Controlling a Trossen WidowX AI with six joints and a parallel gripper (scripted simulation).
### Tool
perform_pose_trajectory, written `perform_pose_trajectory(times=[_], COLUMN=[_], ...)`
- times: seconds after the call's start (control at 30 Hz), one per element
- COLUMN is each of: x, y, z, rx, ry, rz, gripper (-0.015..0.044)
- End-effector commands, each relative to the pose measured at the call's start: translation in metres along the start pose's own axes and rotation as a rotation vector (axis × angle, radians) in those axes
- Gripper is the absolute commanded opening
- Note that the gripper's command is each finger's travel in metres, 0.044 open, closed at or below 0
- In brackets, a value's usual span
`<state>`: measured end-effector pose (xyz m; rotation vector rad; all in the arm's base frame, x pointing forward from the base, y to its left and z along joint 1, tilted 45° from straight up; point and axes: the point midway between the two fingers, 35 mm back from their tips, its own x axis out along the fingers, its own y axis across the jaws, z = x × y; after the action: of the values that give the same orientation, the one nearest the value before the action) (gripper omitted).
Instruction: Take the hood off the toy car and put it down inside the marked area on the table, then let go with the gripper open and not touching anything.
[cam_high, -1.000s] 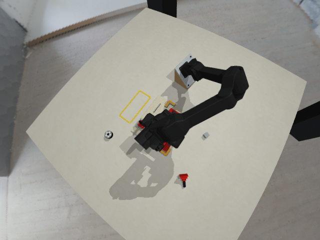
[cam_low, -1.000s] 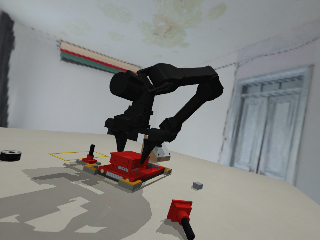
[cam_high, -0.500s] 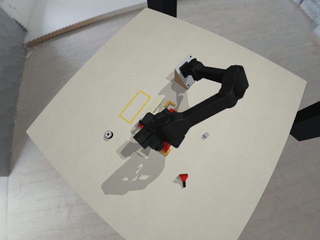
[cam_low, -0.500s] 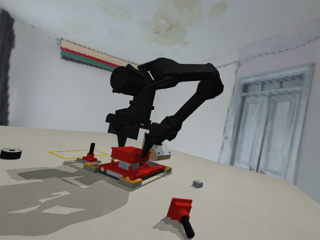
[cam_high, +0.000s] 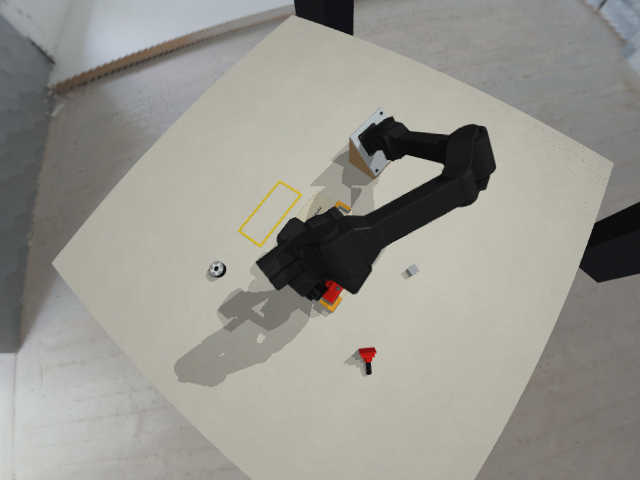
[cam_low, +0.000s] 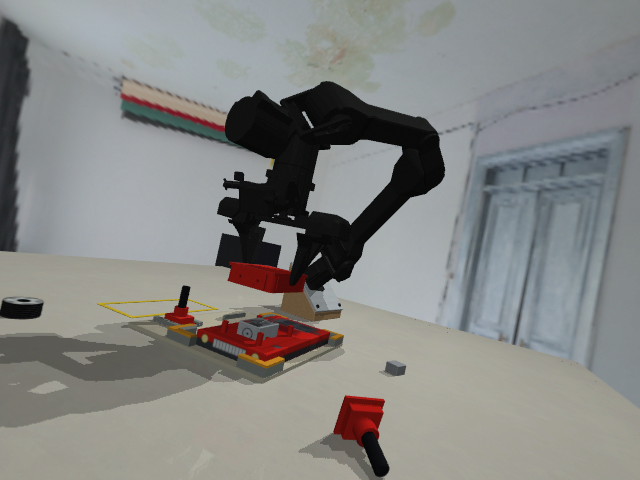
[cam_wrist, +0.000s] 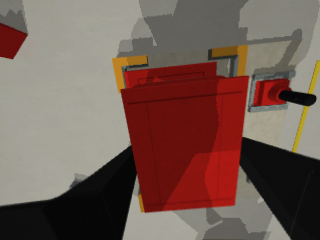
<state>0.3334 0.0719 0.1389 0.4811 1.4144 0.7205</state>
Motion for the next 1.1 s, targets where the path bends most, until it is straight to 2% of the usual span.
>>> perform_pose_trajectory(times=[0.0, 0.5, 1.07], x=[0.002, -0.005, -0.009], y=[-0.004, -0.104, -0.212], z=[0.000, -0.003, -0.040], rx=[0.001, 0.002, 0.000], ry=[0.003, 0.005, 0.011], rz=[-0.001, -0.029, -0.023], gripper=[0.0000, 0.0000, 0.0000])
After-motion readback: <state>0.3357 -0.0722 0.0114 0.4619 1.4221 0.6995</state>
